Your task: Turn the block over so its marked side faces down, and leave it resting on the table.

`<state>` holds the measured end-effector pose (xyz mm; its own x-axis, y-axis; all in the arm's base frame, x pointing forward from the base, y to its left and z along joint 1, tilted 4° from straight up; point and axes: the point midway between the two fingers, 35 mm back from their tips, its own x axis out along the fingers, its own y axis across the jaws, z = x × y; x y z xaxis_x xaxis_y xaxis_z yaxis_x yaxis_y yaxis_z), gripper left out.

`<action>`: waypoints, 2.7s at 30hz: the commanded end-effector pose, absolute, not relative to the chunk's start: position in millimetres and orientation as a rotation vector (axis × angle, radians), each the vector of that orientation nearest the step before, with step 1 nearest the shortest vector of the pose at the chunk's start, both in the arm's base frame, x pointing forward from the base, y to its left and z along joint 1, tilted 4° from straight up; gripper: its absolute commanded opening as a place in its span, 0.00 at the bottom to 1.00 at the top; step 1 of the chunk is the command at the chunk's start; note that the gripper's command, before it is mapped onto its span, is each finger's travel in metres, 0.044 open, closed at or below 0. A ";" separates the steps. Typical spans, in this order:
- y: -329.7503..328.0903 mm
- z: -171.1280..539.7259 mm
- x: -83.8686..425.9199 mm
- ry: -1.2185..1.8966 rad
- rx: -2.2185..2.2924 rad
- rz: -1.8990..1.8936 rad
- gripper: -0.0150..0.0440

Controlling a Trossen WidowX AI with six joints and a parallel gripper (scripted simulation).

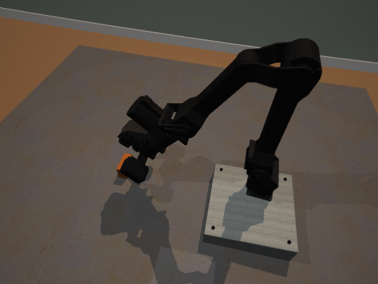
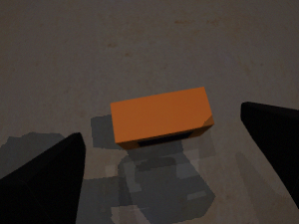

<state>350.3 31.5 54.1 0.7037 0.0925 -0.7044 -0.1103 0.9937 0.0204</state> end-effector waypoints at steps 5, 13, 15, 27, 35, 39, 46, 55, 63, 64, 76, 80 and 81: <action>30.7 81.3 340.8 0.809 -0.036 0.118 1.00; 32.2 90.8 363.0 1.023 -0.048 0.114 1.00; 32.5 94.3 367.8 1.089 -0.052 0.113 1.00; 33.1 119.9 377.2 1.464 -0.077 0.107 1.00; 33.7 96.5 379.9 1.470 -0.078 0.107 1.00; 33.9 85.4 380.5 1.470 -0.078 0.107 1.00; 34.3 70.4 381.9 1.470 -0.078 0.107 1.00; 34.6 58.2 383.4 1.470 -0.078 0.107 1.00; 34.9 45.1 384.5 1.470 -0.078 0.107 1.00; 35.0 43.5 384.6 1.470 -0.078 0.107 1.00; 35.1 37.8 384.9 1.470 -0.078 0.107 0.72; 35.1 37.8 384.9 1.470 -0.078 0.107 0.68; 35.1 37.8 384.9 1.470 -0.078 0.107 0.67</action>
<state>384.7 35.4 38.3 0.0964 0.0270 -0.9950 -0.1172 0.9930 0.0156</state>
